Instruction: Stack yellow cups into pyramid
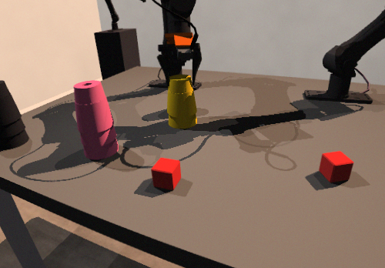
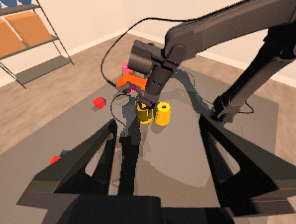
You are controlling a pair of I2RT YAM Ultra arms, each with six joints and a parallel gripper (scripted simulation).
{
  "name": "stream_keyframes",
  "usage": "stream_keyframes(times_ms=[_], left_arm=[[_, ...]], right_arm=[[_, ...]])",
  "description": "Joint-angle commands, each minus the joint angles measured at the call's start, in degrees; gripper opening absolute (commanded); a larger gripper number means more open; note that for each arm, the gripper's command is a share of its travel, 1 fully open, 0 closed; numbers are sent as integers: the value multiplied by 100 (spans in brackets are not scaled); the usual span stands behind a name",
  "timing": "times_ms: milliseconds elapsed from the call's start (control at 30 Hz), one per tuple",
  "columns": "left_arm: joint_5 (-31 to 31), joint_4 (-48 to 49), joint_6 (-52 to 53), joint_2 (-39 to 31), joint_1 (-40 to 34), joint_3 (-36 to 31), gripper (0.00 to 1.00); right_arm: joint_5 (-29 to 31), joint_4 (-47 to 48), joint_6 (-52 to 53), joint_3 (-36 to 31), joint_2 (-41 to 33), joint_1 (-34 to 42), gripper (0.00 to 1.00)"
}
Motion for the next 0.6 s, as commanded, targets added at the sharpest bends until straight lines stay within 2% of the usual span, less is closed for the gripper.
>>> stream_keyframes(times_ms=[0, 233, 300, 433, 467, 567], left_arm=[[-41, 112, -37, -139, -64, -29, 100], [-41, 112, -37, -139, -64, -29, 100], [-41, 112, -37, -139, -64, -29, 100], [-41, 112, -37, -139, -64, -29, 100], [-41, 112, -37, -139, -64, -29, 100], [-41, 112, -37, -139, -64, -29, 100]], right_arm=[[43, 2, -2, 19, 66, -19, 62], [40, 2, -2, 19, 66, -19, 52], [40, 2, -2, 19, 66, -19, 52], [67, -3, 58, 27, 73, 6, 7], [67, -3, 58, 27, 73, 6, 0], [67, -117, 59, 137, 12, 9, 0]])
